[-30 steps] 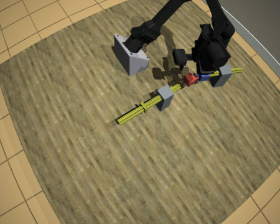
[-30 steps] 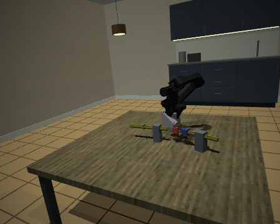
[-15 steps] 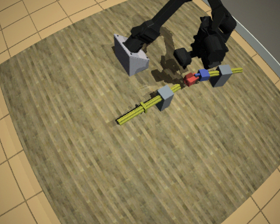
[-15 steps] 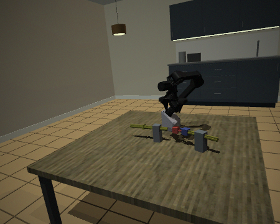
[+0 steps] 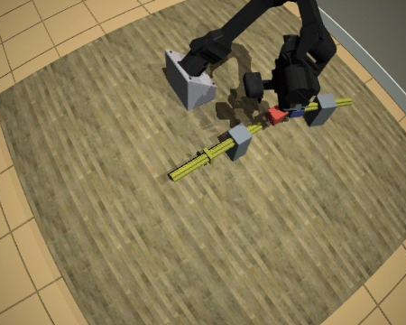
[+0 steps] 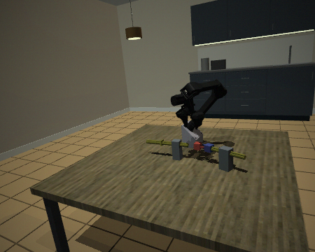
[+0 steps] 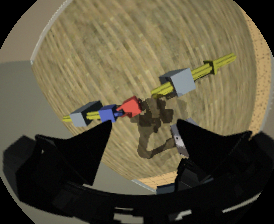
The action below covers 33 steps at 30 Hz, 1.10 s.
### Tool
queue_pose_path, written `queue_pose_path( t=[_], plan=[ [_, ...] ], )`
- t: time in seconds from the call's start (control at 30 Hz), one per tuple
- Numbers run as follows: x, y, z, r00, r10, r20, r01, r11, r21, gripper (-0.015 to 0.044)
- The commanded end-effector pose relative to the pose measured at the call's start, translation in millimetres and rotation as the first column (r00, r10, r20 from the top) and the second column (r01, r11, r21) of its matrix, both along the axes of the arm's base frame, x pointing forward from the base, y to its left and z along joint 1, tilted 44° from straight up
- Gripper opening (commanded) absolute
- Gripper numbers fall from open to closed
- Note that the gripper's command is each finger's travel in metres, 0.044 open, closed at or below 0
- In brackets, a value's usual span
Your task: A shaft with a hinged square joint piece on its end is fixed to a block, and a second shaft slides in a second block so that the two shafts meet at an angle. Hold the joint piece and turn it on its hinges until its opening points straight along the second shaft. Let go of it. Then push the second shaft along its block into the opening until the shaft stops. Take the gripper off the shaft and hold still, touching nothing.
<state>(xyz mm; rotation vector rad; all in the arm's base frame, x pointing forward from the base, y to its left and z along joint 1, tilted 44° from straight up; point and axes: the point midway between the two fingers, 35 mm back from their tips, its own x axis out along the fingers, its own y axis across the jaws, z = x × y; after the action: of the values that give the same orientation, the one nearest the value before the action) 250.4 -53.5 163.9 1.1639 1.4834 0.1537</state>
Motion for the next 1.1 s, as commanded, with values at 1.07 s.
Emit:
queue_pose_path(
  t=[1.07],
  plan=[
    [0, -15, -78, 0.552, -0.311, -0.774, 0.648, 0.745, 0.162, 0.044]
  ],
)
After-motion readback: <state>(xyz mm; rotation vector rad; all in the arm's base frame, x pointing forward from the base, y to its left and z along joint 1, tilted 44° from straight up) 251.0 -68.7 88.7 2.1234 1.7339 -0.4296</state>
